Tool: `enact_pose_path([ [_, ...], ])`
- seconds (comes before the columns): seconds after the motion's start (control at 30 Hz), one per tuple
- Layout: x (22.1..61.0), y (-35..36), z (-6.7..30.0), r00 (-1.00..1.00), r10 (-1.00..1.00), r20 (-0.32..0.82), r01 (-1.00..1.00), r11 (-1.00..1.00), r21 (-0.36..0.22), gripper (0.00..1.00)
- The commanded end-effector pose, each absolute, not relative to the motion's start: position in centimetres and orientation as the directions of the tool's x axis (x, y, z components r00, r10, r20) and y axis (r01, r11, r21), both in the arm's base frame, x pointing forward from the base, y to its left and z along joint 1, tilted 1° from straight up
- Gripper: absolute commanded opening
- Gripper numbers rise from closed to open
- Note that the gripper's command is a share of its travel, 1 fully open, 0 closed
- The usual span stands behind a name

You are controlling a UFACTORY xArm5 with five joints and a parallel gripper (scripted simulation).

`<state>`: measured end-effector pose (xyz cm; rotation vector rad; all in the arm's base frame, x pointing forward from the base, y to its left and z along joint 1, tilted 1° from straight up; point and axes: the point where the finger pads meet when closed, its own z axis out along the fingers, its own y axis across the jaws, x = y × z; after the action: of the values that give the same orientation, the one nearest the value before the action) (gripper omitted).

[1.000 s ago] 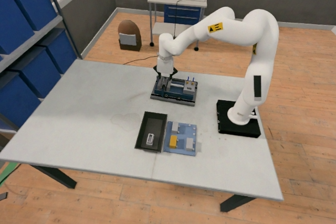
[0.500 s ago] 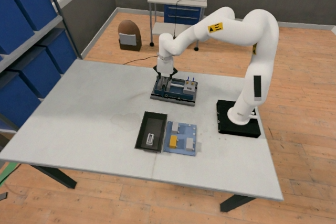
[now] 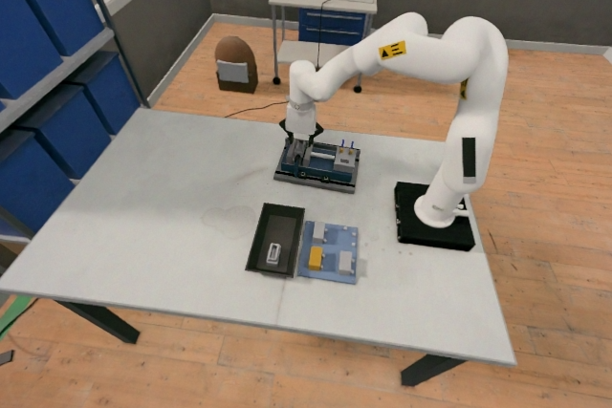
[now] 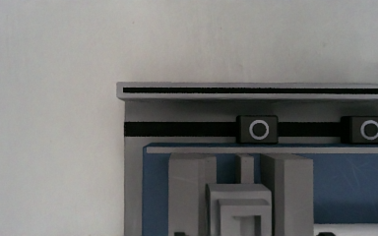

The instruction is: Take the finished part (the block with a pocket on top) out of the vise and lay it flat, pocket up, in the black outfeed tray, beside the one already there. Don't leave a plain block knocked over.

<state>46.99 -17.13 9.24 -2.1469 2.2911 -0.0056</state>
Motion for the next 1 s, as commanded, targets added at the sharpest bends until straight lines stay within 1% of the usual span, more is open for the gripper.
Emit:
enact_pose_path([
  [0.0,47.14,-17.19,9.43,-0.065,-0.998,0.002,-0.998,0.065,-0.008,0.69],
  [0.97,47.14,-17.19,9.00,-0.065,-0.998,0.002,-0.998,0.065,-0.008,0.69],
])
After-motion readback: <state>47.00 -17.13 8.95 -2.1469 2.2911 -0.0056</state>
